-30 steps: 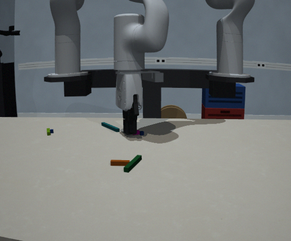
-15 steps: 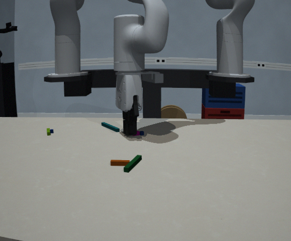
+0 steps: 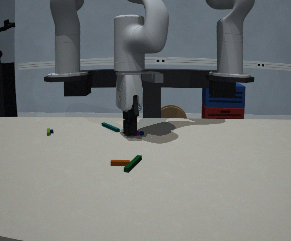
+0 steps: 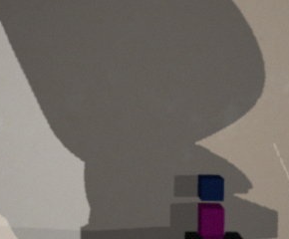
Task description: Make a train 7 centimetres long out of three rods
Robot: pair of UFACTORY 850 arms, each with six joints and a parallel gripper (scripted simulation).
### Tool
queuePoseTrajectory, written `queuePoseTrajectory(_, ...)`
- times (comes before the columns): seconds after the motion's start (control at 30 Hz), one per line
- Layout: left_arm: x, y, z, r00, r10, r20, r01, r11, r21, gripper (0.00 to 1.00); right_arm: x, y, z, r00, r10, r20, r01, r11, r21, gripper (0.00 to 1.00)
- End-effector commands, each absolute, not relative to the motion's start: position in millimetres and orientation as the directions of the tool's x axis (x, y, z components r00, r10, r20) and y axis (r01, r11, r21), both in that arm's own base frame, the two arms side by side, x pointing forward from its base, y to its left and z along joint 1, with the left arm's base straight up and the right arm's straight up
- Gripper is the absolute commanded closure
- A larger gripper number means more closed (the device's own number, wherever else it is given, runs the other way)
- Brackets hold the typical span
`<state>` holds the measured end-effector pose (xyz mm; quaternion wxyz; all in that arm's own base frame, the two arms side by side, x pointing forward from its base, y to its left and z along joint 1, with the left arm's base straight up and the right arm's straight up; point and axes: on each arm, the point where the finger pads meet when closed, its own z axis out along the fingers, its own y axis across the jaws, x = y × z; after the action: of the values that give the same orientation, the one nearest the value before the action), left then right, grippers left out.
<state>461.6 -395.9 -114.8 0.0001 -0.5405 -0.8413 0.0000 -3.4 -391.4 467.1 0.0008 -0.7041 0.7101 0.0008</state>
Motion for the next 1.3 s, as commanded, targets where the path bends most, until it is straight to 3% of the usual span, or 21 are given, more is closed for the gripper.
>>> queuePoseTrajectory(0.0, 462.4, -396.6, -114.0, -0.416, 0.910, -0.002, 0.910, 0.416, 0.001, 0.94, -3.4, -391.8, 468.0, -0.009, -1.000, 0.000, -1.000, 0.009, 0.000, 0.00)
queuePoseTrajectory(1.27, 461.3, -393.9, -114.0, -0.416, 0.910, -0.002, 0.910, 0.416, 0.001, 0.94, -3.4, -391.8, 468.0, -0.009, -1.000, 0.000, -1.000, 0.009, 0.000, 0.00)
